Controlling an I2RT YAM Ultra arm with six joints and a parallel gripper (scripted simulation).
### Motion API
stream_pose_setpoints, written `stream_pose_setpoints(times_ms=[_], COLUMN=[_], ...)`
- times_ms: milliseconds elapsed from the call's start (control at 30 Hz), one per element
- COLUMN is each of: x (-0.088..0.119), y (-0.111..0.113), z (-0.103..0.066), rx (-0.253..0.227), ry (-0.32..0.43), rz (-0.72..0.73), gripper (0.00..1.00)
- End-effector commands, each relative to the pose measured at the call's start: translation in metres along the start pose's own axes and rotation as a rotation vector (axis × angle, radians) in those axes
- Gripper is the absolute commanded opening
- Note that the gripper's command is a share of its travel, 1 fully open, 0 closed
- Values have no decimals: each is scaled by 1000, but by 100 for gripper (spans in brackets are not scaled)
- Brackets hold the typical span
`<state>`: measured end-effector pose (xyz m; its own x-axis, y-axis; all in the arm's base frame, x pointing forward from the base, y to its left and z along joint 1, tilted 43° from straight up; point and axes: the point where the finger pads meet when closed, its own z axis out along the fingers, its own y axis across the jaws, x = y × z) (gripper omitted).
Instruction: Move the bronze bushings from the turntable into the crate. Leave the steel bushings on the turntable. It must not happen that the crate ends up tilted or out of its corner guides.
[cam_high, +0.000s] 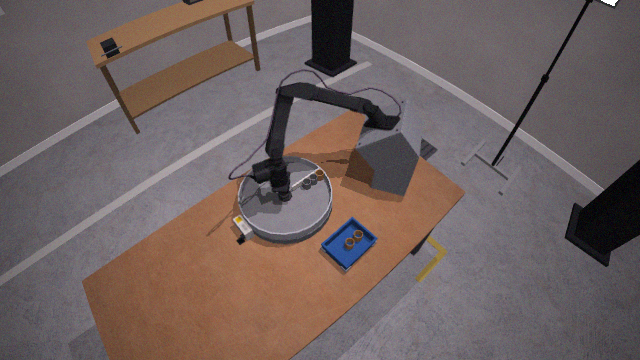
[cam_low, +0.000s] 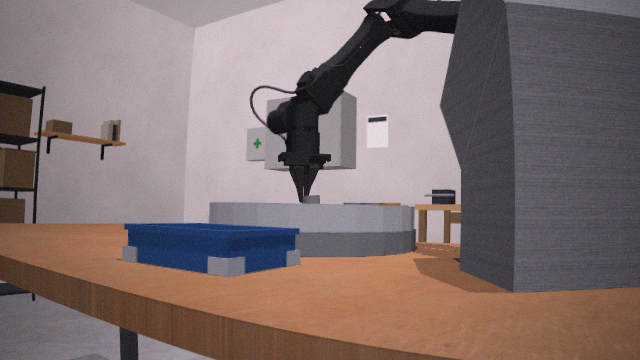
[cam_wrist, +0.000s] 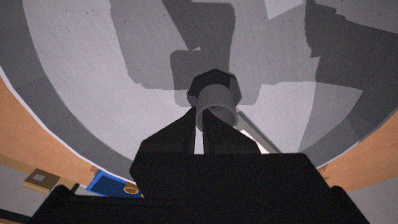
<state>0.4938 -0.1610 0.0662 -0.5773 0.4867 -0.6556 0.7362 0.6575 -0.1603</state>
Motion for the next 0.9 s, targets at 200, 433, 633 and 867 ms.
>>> stream_pose_setpoints(times_ms=[200, 433, 633, 867], x=[-5, -4, -1, 0], y=[10, 10, 7, 7], z=[-5, -4, -6, -1], rx=[-22, -21, -19, -18], ry=[-21, -21, -18, -14], rz=[-8, -8, -11, -12], gripper=[0, 0, 0, 0])
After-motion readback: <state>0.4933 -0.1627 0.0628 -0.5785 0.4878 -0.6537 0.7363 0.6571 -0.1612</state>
